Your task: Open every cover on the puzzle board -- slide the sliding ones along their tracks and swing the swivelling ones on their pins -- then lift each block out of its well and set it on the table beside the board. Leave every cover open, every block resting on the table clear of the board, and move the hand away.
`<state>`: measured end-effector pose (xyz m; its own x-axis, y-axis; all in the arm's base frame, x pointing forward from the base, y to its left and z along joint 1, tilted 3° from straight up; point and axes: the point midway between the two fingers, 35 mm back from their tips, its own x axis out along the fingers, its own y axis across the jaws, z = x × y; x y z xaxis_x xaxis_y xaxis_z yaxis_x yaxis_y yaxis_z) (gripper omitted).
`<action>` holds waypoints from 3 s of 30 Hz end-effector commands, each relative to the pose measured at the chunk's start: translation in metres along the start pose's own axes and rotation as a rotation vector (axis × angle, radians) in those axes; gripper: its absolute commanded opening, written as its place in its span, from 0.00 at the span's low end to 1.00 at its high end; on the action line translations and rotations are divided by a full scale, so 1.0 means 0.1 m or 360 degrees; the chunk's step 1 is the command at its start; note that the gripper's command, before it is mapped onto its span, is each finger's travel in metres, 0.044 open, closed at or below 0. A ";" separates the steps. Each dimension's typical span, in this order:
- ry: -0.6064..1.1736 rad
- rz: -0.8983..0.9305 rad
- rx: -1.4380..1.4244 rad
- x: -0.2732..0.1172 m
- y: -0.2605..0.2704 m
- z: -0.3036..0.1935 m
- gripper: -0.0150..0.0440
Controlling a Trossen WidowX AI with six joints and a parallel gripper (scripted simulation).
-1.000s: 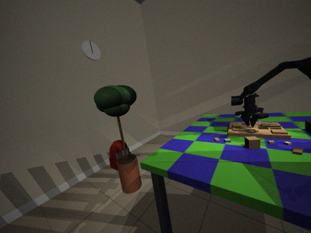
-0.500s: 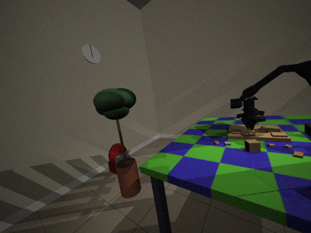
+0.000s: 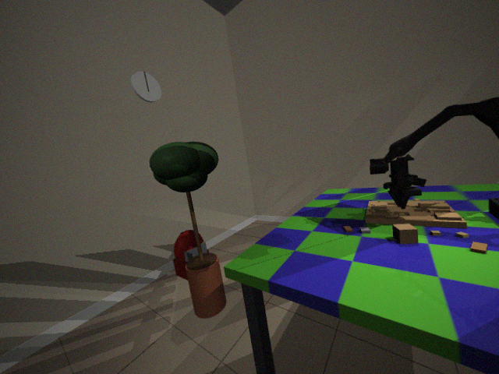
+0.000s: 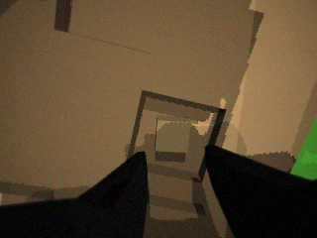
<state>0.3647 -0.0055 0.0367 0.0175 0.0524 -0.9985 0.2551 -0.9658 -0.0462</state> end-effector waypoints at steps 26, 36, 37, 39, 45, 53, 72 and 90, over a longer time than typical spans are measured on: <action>0.0003 -0.0004 0.0263 0.07 -0.01 -0.01 0.50; 0.0003 -0.0004 0.0263 0.17 -0.01 -0.01 0.50; 0.0003 -0.0004 0.0263 0.18 -0.01 -0.01 0.50; 0.0003 -0.0004 0.0263 0.20 -0.01 -0.01 0.50; 0.0003 -0.0004 0.0263 0.22 -0.01 -0.01 0.50; 0.0003 -0.0004 0.0263 0.26 -0.01 -0.01 0.50; 0.0003 0.0001 0.0257 0.31 -0.01 -0.01 0.39; 0.0003 -0.0001 0.0259 0.13 -0.01 -0.02 0.39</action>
<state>0.3635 -0.0034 0.0170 0.0051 0.0528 -0.9986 0.0939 -0.9942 -0.0521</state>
